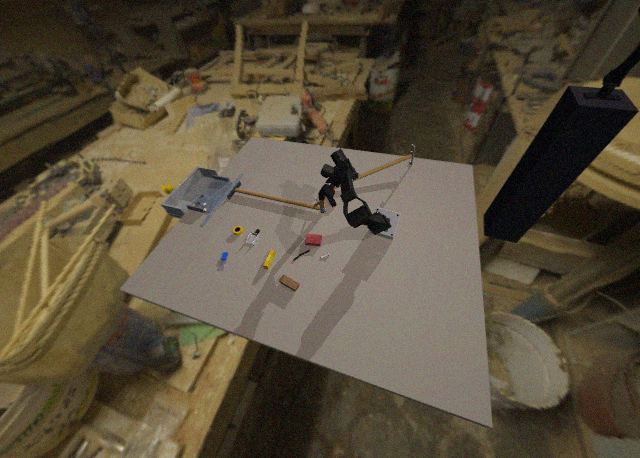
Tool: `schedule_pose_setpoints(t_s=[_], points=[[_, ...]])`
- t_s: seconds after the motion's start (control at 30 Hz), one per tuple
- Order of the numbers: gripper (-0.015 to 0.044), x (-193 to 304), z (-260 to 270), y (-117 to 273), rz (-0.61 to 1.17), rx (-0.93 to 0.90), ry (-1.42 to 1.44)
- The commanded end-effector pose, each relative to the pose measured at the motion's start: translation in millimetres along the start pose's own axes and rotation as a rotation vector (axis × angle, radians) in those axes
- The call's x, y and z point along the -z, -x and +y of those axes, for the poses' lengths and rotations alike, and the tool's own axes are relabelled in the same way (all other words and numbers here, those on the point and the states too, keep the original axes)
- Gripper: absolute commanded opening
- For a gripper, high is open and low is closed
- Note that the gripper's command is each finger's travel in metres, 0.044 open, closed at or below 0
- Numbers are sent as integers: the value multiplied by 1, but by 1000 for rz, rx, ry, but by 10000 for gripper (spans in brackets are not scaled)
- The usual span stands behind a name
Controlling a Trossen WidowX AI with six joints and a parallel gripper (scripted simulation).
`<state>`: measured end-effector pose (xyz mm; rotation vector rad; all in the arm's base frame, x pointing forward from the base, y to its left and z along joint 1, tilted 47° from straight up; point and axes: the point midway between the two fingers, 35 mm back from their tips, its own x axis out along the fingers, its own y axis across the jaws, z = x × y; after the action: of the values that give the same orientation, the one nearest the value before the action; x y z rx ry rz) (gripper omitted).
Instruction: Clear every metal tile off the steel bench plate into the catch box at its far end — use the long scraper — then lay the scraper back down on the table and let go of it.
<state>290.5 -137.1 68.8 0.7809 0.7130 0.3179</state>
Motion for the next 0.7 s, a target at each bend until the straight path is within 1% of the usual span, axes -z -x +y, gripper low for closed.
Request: schedule_pose_setpoints(t_s=[0.0, 0.33, 0.67], points=[[440, -24, -2, 18, -99, 3, -9], [440, -64, -7, 64, -297, -10, -35], [440, -93, -5, 117, -460, -39, -25]])
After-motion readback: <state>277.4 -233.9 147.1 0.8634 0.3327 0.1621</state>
